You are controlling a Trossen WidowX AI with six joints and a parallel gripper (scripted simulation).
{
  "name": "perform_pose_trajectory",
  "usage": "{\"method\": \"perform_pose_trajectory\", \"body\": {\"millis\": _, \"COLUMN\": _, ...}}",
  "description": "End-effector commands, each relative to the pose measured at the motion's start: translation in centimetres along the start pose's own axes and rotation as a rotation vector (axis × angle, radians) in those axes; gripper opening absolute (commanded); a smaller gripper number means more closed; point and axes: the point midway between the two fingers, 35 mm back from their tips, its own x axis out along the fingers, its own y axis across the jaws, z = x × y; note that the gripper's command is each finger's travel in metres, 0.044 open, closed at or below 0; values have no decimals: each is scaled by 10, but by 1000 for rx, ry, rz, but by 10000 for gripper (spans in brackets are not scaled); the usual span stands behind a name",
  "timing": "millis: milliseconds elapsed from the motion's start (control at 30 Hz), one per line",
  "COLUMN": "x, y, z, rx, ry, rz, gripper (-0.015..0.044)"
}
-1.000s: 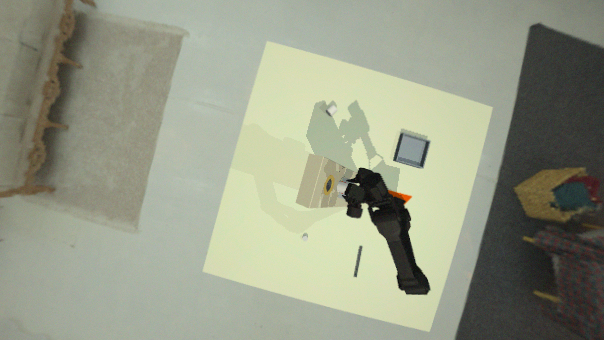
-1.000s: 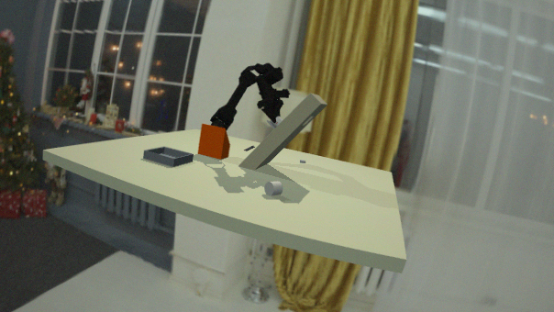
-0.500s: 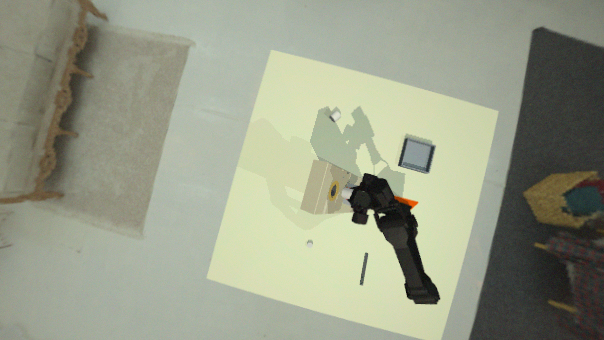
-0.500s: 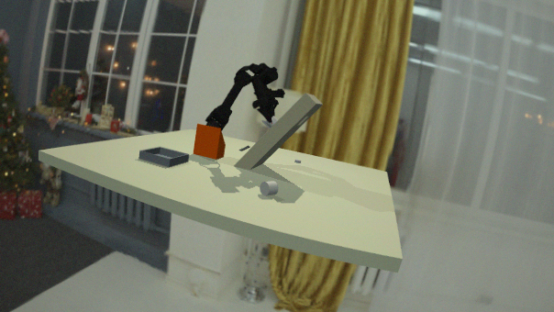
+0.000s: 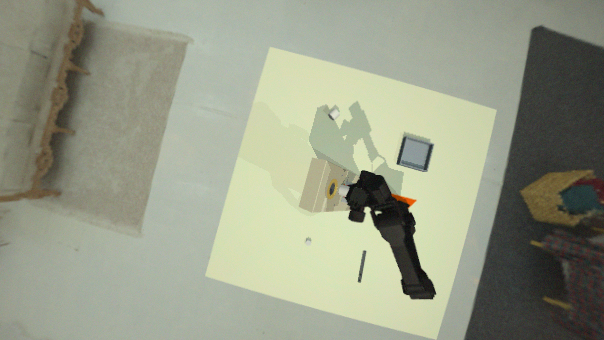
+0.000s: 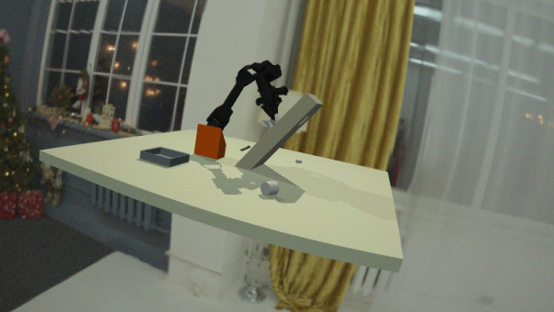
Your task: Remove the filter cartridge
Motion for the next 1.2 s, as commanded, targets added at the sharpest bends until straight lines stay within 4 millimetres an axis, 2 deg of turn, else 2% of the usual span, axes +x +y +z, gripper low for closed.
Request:
{"method": "perform_pose_trajectory", "body": {"millis": 0, "x": -7, "y": 0, "z": 9, "rx": -5, "ry": -11, "rz": 0, "gripper": 0}}
{"method": "perform_pose_trajectory", "body": {"millis": 600, "x": -94, "y": -1, "z": 11, "rx": -3, "ry": -8, "rz": 0, "gripper": 0}}
{"method": "perform_pose_trajectory", "body": {"millis": 700, "x": -93, "y": -10, "z": 11, "rx": -3, "ry": -8, "rz": -1, "gripper": 0}}
{"method": "perform_pose_trajectory", "body": {"millis": 1167, "x": -80, "y": -87, "z": 10, "rx": -7, "ry": -10, "rz": -4, "gripper": 0}}
